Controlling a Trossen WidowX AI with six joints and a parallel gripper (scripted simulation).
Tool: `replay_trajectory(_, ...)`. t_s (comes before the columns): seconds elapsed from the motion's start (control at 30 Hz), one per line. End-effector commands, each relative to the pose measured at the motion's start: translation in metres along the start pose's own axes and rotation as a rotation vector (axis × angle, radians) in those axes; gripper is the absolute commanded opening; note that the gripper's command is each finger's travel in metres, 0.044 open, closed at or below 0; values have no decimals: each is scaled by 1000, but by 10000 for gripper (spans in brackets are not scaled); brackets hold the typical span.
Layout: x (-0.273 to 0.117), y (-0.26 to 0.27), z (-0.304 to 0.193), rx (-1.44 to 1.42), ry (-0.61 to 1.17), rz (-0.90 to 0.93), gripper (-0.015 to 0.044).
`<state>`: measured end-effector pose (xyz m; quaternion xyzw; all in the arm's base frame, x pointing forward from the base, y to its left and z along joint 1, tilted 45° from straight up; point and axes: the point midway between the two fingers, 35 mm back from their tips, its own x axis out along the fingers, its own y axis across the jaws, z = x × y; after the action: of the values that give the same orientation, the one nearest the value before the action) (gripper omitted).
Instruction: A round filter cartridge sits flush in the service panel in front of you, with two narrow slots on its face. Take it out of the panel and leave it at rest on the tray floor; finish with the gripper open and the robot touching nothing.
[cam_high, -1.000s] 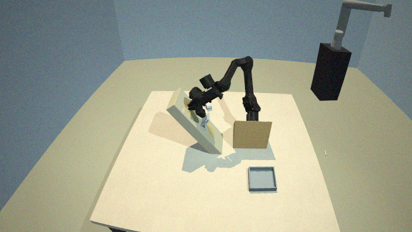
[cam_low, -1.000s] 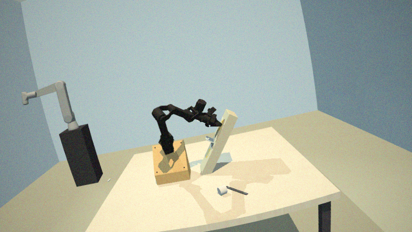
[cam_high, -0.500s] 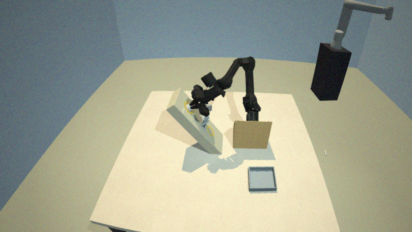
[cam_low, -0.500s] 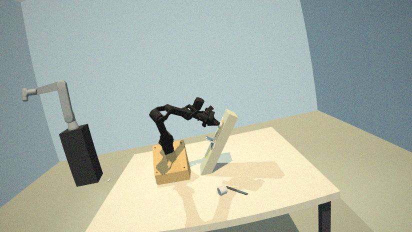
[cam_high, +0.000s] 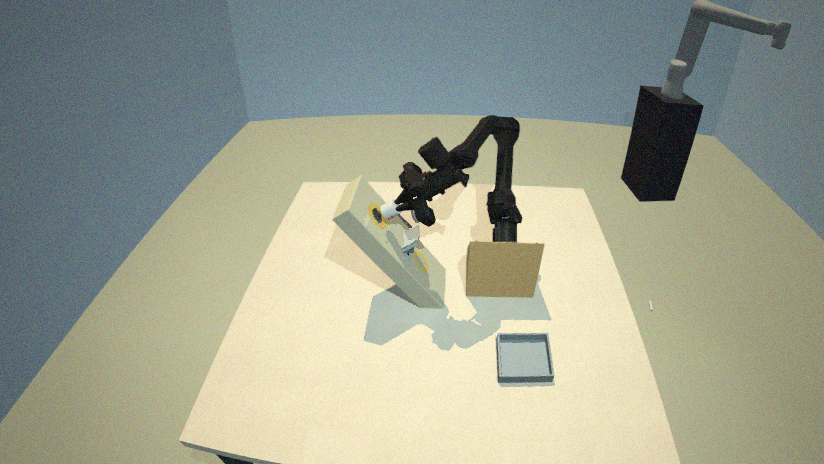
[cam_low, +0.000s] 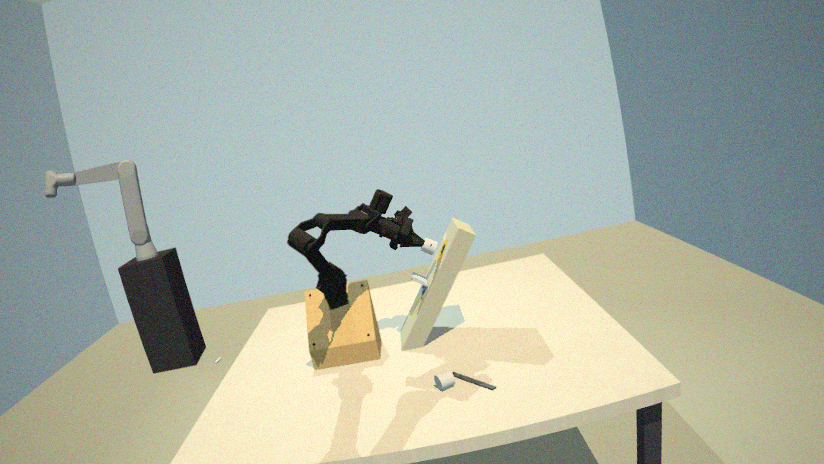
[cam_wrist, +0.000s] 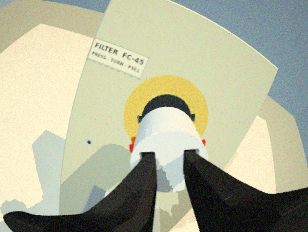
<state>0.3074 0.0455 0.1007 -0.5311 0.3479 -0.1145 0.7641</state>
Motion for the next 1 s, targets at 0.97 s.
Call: replay_trajectory(0.97, 8, 31, -60, 3, 9, -3, 89)
